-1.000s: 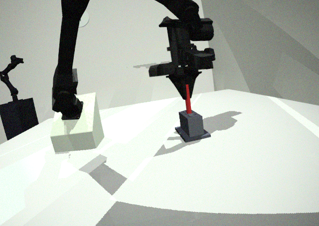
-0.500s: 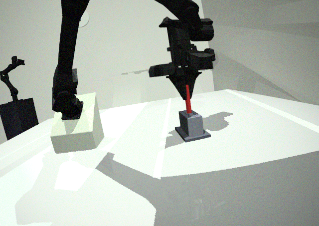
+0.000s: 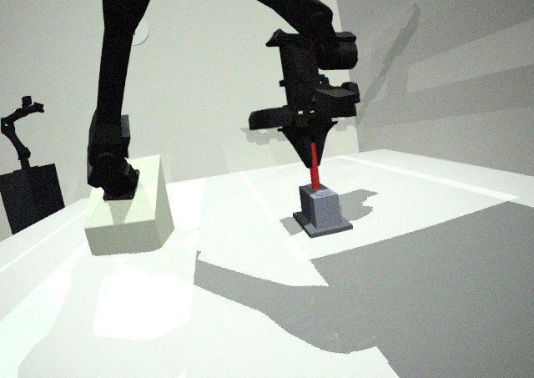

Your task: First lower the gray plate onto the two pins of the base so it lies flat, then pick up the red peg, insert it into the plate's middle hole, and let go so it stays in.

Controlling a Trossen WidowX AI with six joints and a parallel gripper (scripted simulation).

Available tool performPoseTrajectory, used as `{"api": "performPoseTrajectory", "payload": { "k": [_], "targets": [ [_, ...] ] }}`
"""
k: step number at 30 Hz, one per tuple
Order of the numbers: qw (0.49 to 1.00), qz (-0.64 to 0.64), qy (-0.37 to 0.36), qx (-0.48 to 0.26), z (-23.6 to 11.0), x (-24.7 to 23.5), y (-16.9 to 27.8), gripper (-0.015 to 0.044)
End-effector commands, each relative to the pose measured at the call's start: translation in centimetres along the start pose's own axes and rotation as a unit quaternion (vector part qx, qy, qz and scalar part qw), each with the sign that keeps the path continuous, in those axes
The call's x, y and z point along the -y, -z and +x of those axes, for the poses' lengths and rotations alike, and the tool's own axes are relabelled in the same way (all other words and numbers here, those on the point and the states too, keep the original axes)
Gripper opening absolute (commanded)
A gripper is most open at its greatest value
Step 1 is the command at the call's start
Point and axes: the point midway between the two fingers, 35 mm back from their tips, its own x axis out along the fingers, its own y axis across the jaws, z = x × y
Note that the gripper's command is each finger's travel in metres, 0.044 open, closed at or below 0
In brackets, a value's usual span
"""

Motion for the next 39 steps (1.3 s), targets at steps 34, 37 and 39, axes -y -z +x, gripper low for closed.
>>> {"api": "performPoseTrajectory", "payload": {
  "k": [34,37,39],
  "targets": [
    [1.0,-0.003,0.0,0.004,-1.4,0.0,0.3,0.015],
    [1.0,-0.003,0.0,0.004,-1.6,0.1,0.3,0.015],
    [1.0,-0.003,0.0,0.004,-1.8,0.1,0.3,0.015]
  ]
}}
